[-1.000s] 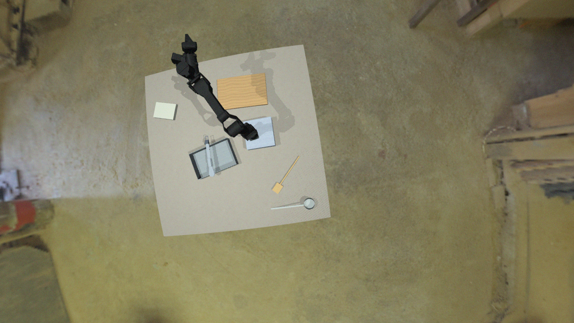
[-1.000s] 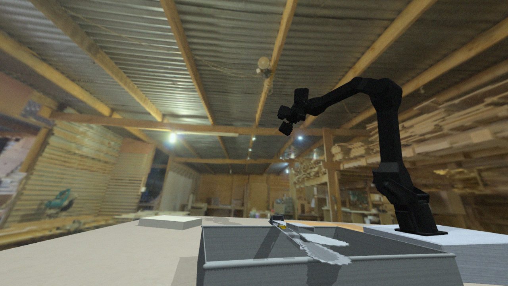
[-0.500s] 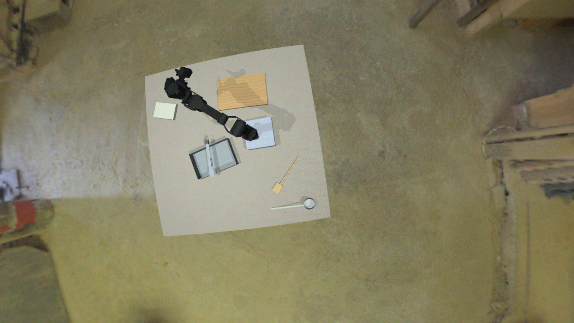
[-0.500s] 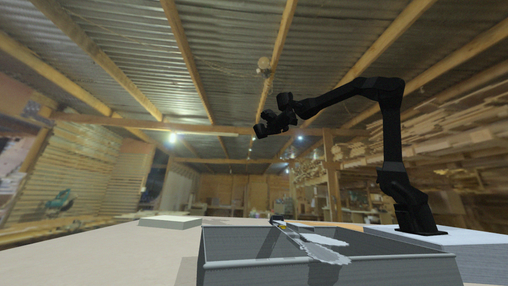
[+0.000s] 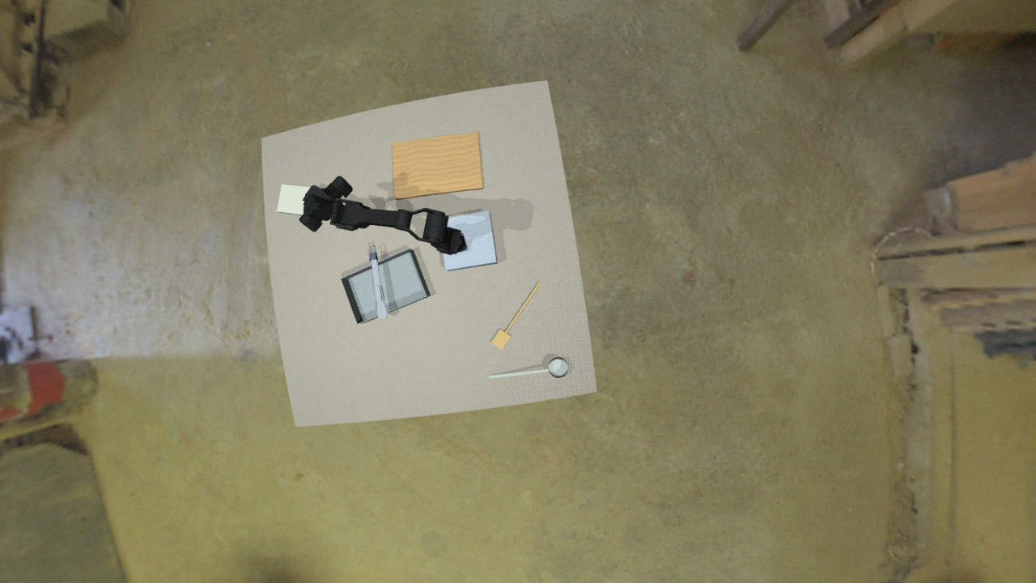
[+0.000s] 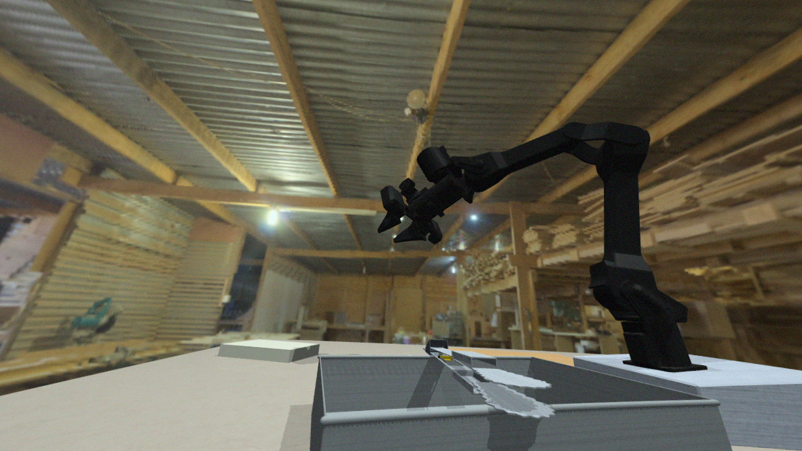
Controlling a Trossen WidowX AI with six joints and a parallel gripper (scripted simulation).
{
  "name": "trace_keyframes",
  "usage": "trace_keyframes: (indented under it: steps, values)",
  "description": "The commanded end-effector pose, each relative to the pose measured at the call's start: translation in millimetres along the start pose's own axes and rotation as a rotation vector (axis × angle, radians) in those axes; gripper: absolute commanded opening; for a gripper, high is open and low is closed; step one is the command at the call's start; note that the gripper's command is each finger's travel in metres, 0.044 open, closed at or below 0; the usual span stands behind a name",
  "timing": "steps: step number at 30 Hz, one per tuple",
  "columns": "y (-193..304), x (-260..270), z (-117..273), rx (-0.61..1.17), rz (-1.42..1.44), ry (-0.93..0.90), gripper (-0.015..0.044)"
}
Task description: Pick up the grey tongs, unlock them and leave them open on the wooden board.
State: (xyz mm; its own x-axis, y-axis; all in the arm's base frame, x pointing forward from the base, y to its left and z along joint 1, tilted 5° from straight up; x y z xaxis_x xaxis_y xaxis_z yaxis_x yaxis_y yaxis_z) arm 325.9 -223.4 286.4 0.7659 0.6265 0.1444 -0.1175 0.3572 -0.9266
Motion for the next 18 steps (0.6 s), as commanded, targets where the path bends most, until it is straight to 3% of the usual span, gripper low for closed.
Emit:
trace_keyframes:
  steps: [1,10,18]
  values:
    - [58.4,43.3,17.6,0.165,-0.213,-0.108,0.0260]
    - [144.5,90.6,57.8,0.446,-0.493,-0.154,0.0260]
    - [219.3,109.6,106.7,0.697,-0.696,-0.079,0.0260]
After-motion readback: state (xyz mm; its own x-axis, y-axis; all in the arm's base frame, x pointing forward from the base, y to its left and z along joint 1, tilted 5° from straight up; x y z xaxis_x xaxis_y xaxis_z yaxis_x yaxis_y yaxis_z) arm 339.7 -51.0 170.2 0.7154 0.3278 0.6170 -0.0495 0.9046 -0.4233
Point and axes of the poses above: the point midway between the two fingers, 35 mm back from their tips, its own z axis back along the fingers, its own x axis across the jaws, y = z × x, the point moved 1 cm from there along z, back along the fingers, and after that the axes turned 7 degrees about z, right-handed, at the moved point
